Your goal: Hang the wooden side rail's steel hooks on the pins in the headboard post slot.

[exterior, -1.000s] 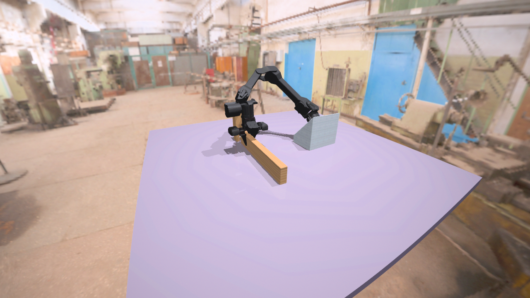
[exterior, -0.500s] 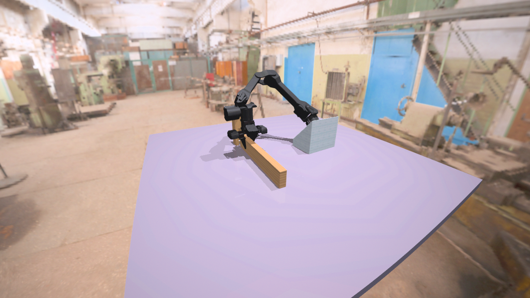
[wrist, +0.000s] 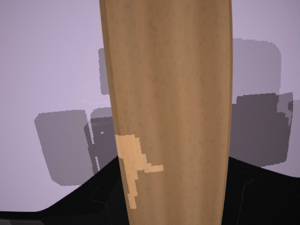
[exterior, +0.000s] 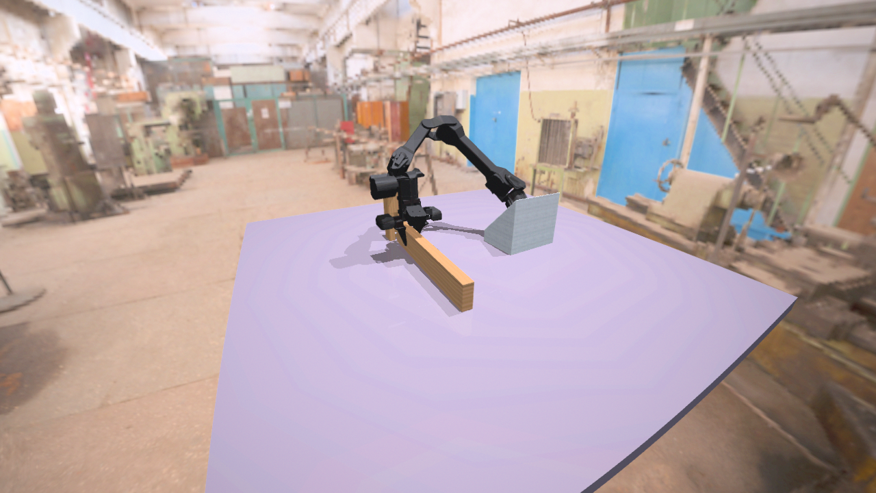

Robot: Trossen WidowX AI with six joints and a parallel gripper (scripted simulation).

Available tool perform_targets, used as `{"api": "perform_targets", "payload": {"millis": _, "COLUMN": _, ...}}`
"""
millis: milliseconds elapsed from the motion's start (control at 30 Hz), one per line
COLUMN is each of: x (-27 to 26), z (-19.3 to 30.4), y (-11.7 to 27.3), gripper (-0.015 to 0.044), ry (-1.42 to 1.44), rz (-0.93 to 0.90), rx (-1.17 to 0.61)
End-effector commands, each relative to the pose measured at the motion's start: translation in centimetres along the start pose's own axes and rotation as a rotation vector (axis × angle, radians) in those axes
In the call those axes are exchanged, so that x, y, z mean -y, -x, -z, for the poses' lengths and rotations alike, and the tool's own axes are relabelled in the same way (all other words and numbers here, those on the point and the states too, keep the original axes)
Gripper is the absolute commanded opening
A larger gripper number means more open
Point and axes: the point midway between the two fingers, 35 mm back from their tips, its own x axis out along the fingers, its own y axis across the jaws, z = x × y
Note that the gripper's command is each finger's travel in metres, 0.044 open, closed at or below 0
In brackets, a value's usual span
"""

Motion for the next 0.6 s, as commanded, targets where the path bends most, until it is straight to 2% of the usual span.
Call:
{"api": "perform_targets", "payload": {"millis": 0, "x": 0.13, "z": -0.18, "y": 0.56, "gripper": 0.0000, "ry": 0.009, "rz": 0.011, "rx": 0.001}}
{"api": "perform_targets", "payload": {"millis": 567, "x": 0.13, "z": -0.18, "y": 0.84, "gripper": 0.0000, "ry": 0.009, "rz": 0.011, "rx": 0.001}}
